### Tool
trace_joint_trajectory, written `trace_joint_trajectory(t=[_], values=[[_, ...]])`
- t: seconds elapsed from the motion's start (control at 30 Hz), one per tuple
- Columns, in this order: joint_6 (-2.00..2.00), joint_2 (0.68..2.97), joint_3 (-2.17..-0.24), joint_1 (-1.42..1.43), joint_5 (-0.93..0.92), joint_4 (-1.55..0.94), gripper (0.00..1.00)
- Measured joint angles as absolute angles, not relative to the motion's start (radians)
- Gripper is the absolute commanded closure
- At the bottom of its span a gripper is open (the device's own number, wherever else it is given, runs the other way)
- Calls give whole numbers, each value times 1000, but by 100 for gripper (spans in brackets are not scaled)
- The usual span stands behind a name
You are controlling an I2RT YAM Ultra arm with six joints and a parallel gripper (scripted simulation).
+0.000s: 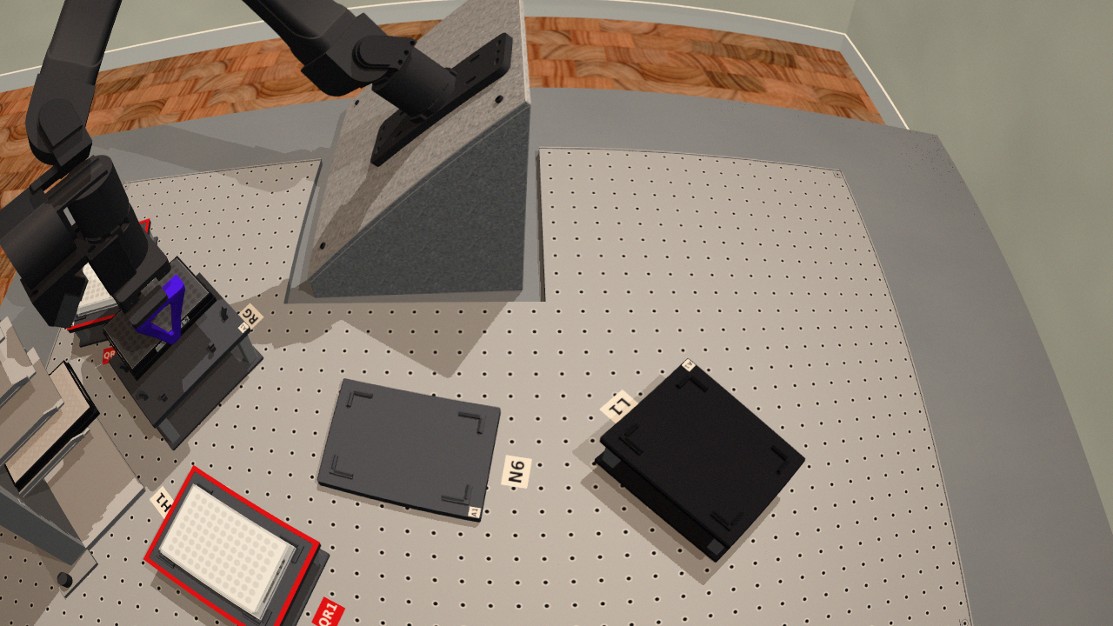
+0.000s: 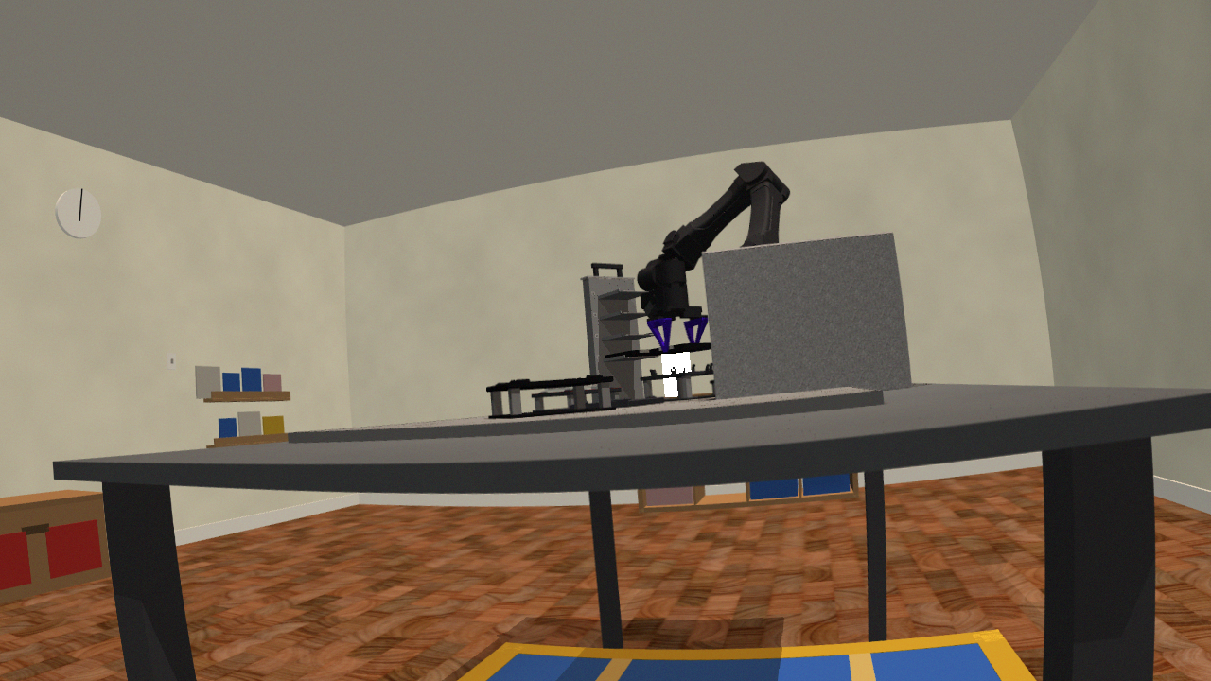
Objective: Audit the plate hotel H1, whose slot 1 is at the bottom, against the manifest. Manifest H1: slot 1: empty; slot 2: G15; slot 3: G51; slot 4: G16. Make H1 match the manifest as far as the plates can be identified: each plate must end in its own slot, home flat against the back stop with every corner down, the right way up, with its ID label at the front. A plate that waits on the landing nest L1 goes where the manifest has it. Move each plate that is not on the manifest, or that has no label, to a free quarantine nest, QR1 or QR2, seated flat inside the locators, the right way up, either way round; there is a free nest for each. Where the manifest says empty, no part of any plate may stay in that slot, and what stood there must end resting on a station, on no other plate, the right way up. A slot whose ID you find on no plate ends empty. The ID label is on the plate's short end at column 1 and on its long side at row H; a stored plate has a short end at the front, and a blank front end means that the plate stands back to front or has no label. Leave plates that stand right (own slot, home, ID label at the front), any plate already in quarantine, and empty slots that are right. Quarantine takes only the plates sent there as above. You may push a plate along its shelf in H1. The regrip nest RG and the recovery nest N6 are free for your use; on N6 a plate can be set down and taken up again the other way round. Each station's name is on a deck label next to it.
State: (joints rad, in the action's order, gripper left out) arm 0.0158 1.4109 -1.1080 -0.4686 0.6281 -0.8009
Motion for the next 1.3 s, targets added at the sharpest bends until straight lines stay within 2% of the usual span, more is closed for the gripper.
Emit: trace_joint_trajectory(t=[0.8,1.3], values=[[77,1386,-1162,-411,651,-913,14],[178,1370,-1266,-316,684,-1084,14]])
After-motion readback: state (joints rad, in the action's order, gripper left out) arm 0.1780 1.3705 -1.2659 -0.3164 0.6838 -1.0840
